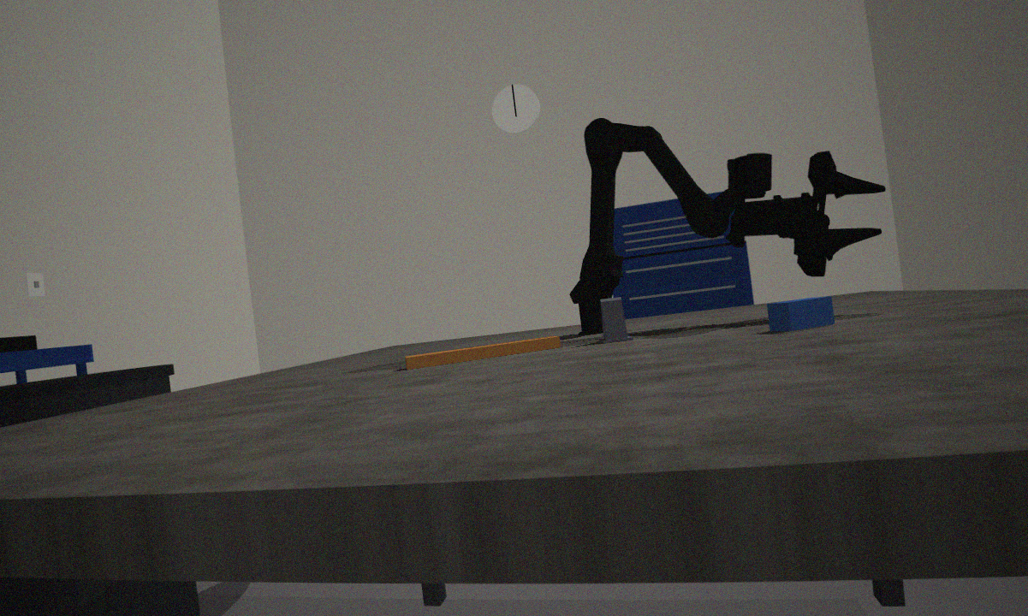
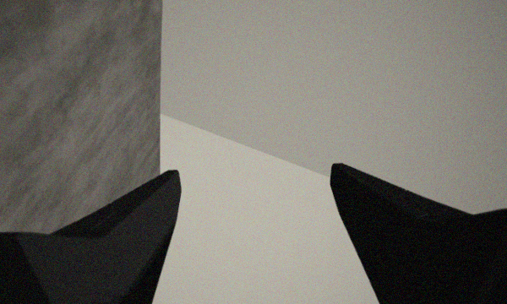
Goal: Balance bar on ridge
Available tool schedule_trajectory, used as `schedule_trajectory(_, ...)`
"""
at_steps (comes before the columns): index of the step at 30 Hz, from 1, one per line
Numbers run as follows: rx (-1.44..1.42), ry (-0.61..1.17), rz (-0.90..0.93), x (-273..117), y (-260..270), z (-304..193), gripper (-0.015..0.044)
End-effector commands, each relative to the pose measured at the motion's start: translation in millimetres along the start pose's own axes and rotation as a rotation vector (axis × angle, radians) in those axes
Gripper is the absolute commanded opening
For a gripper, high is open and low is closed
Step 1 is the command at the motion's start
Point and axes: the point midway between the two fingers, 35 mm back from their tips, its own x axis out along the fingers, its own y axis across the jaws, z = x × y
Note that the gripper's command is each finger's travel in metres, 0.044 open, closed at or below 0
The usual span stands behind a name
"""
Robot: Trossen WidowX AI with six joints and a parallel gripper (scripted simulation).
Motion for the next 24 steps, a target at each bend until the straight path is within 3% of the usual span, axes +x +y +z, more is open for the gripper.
schedule_trajectory(1,0.095,0.029,0.063,8,13,-21,0.0315)
schedule_trajectory(24,0.667,0.346,0.342,5,90,-147,0.0315)
